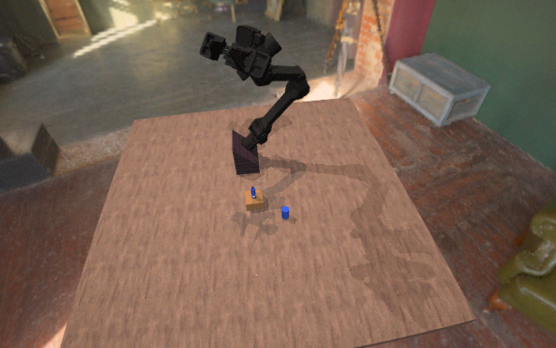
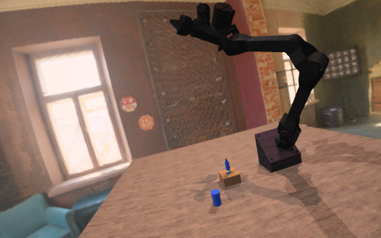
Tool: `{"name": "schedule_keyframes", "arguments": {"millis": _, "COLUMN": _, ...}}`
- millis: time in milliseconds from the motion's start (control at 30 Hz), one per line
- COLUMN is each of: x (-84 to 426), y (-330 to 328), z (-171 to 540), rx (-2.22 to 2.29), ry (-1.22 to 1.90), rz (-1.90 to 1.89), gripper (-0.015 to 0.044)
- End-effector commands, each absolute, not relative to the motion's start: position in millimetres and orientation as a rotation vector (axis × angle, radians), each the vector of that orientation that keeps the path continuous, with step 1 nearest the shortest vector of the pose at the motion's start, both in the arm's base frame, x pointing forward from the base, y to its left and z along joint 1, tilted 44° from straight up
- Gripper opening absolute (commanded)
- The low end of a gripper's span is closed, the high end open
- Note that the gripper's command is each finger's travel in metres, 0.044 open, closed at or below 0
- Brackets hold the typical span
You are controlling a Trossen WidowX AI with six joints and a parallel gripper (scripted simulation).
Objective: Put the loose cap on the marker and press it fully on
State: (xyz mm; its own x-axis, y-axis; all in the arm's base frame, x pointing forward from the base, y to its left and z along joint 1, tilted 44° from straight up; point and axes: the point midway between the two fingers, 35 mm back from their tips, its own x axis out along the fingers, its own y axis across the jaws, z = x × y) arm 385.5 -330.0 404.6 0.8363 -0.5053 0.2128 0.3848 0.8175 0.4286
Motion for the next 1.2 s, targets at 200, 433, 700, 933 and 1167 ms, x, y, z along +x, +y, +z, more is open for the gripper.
{"name": "schedule_keyframes", "arguments": {"millis": 200, "x": 461.4, "y": -234.7, "z": 295.1, "rx": 0.427, "ry": 0.199, "rz": -0.246, "gripper": 0.0243}}
{"name": "schedule_keyframes", "arguments": {"millis": 433, "x": 473.3, "y": -140.0, "z": 221.0, "rx": 0.435, "ry": 0.572, "rz": -0.012, "gripper": 0.0243}}
{"name": "schedule_keyframes", "arguments": {"millis": 700, "x": 439.3, "y": -24.9, "z": 158.9, "rx": 0.433, "ry": 0.984, "rz": 0.302, "gripper": 0.0243}}
{"name": "schedule_keyframes", "arguments": {"millis": 933, "x": 377.6, "y": 63.3, "z": 134.4, "rx": 0.437, "ry": 1.325, "rz": 0.586, "gripper": 0.0243}}
{"name": "schedule_keyframes", "arguments": {"millis": 1167, "x": 332.1, "y": 107.8, "z": 134.3, "rx": 0.451, "ry": 1.530, "rz": 0.753, "gripper": 0.0243}}
